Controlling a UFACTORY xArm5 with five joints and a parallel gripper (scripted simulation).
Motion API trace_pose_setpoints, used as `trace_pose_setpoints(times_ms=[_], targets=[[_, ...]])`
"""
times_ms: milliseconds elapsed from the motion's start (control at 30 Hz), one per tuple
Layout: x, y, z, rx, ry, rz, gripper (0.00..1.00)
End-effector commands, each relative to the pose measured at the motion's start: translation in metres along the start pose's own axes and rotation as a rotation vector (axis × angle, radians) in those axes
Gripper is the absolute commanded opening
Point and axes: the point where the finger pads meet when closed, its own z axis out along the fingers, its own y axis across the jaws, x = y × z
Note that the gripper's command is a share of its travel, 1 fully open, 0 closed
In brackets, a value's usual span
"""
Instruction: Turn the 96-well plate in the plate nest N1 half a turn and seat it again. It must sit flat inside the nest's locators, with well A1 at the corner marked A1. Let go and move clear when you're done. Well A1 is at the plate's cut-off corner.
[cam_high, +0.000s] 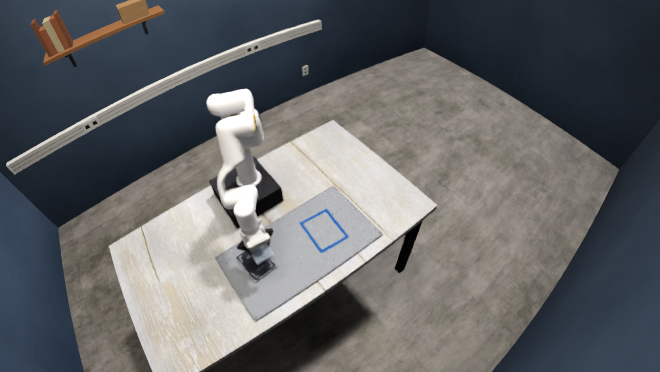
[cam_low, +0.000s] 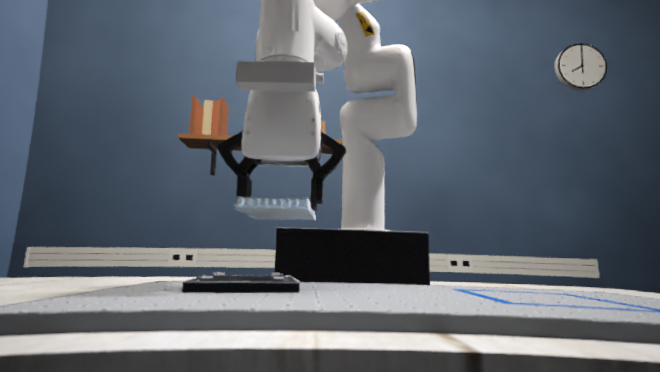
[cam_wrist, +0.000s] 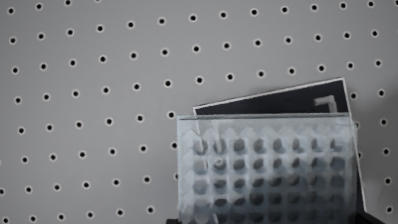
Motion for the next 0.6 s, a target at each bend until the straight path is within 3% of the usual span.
trace_pose_setpoints(times_ms=[0,567], targets=[[0.002,-0.005,-0.001,0.002,0.006,0.002,0.0],[0.004,-0.055,0.0,0.003,0.006,0.002,0.0]])
